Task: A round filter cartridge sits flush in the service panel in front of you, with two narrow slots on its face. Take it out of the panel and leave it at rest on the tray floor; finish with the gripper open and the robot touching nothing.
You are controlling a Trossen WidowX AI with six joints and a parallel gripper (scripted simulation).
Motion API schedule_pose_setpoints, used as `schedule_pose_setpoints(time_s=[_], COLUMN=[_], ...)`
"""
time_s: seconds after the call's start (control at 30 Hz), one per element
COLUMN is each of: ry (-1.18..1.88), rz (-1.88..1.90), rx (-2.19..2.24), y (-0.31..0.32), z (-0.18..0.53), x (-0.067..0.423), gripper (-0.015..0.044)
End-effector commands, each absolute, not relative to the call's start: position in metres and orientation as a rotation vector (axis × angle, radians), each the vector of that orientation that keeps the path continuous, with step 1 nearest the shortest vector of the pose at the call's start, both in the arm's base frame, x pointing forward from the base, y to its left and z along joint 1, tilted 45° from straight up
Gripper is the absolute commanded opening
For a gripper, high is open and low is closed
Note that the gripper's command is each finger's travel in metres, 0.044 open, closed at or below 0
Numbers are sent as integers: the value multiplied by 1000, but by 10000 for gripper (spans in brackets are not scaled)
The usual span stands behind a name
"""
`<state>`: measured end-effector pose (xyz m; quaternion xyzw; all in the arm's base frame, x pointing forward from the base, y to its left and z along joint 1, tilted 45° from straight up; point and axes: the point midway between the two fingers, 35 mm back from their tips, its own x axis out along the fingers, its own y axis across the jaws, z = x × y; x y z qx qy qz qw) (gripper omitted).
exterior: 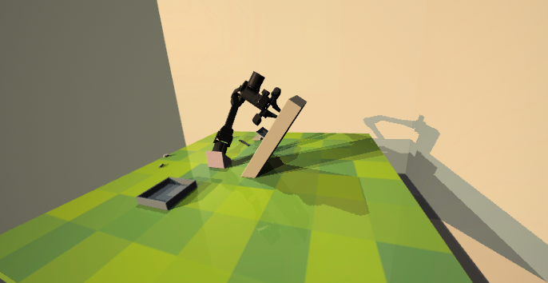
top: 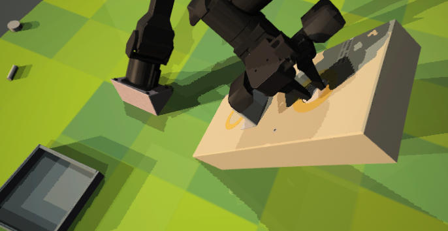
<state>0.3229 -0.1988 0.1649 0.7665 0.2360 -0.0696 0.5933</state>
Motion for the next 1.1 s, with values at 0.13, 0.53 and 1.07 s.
schedule_pose_setpoints(time_s=[0.13,0.53,1.07], ry=[572,571,571], rz=[-241,-252,-252], rx=[2066,2099,2099], y=[-192,-192,-192], z=[162,161,161], x=[330,331,331], gripper=[0,0,0])
